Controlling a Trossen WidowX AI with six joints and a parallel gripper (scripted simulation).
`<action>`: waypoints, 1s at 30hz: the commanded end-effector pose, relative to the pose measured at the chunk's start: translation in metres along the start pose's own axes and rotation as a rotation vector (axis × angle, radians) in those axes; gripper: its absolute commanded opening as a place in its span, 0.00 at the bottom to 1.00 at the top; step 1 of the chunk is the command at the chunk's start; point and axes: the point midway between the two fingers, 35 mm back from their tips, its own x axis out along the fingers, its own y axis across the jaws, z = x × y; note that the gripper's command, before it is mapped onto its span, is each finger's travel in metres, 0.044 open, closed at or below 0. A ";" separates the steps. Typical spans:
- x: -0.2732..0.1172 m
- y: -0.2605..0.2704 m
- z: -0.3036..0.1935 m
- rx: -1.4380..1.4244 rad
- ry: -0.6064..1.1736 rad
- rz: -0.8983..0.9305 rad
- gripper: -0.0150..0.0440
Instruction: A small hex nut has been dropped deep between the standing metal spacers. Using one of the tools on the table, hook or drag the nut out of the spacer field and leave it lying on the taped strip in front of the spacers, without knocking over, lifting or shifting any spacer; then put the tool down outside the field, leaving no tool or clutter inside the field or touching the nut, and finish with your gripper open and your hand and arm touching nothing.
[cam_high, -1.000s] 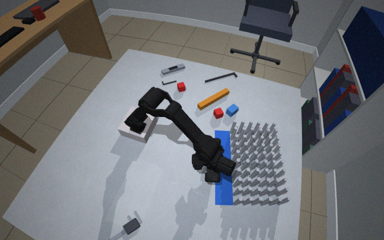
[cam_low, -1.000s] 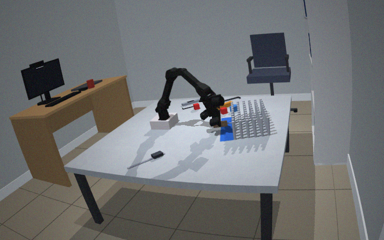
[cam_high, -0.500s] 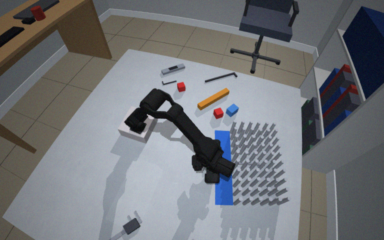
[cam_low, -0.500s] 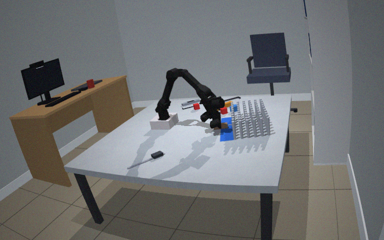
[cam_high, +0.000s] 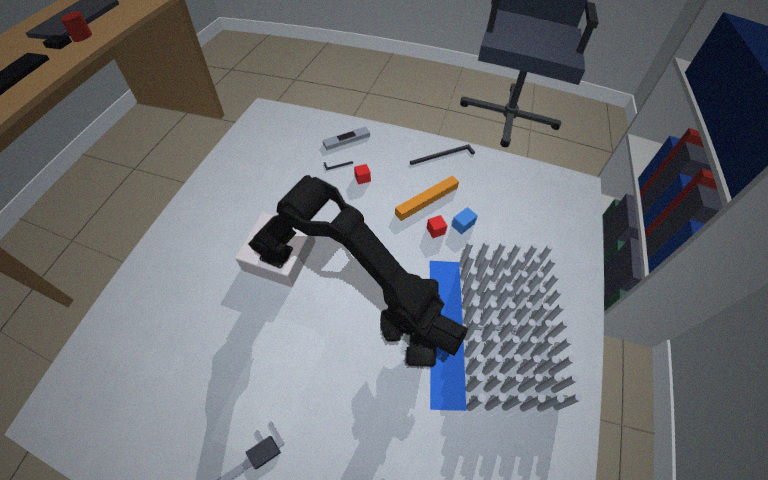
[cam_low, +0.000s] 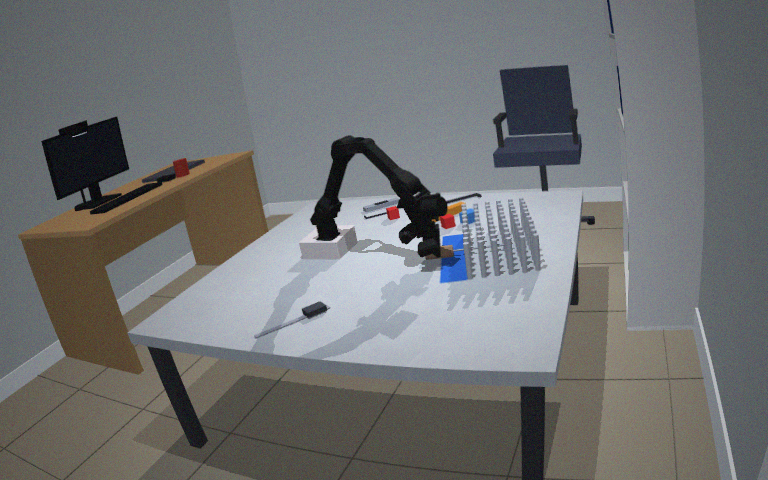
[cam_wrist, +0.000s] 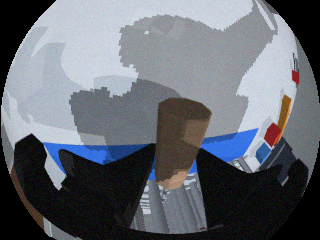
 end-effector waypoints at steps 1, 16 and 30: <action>0.000 -0.001 0.004 -0.005 -0.002 -0.002 0.25; -0.002 -0.001 0.012 -0.007 -0.003 -0.002 0.25; -0.005 -0.002 0.019 -0.007 -0.004 -0.002 0.25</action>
